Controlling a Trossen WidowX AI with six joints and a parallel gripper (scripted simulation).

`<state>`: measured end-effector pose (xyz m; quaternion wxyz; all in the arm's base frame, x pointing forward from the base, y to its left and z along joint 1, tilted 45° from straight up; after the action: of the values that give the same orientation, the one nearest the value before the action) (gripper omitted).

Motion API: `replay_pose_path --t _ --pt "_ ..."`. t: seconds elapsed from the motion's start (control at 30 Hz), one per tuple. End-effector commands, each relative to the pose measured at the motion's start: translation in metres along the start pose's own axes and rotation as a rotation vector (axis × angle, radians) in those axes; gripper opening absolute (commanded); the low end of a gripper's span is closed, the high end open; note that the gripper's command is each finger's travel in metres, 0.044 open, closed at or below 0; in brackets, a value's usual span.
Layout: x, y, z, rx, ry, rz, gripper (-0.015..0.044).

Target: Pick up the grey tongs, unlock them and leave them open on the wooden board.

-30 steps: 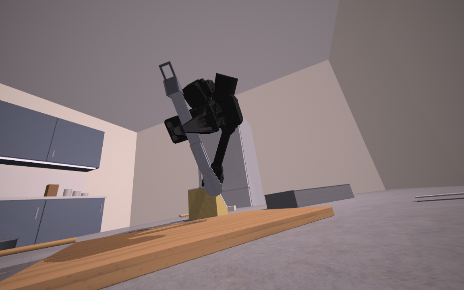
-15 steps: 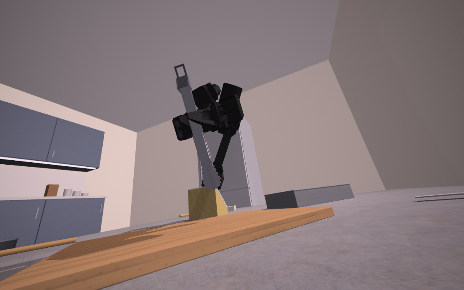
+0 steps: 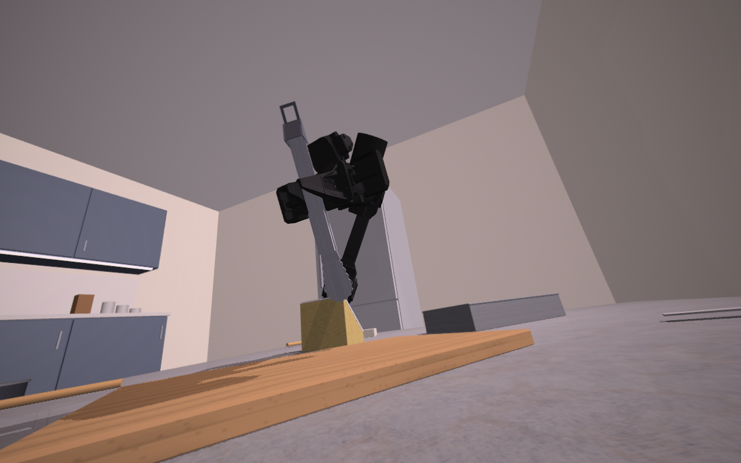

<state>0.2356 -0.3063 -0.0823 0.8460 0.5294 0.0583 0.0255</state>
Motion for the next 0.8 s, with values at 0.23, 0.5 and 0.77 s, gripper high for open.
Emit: replay_pose_path --t 0.23,0.5,0.77 --pt "0.000 0.002 0.003 -0.012 -0.008 0.001 -0.0150" --pt "0.000 0.002 0.003 -0.012 -0.008 0.001 -0.0150" --pt "0.003 -0.009 0.002 0.054 0.007 -0.001 -0.0150"
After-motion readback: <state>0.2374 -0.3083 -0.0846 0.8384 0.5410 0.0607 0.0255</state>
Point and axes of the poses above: the point midway between the two fingers, 35 mm back from their tips, its own y axis back along the fingers, its own x axis across the jaws, z = x × y, the point moved 6 cm from there along y, back along the fingers, and after that the axes turned 4 degrees about y, right-handed, at the moved point
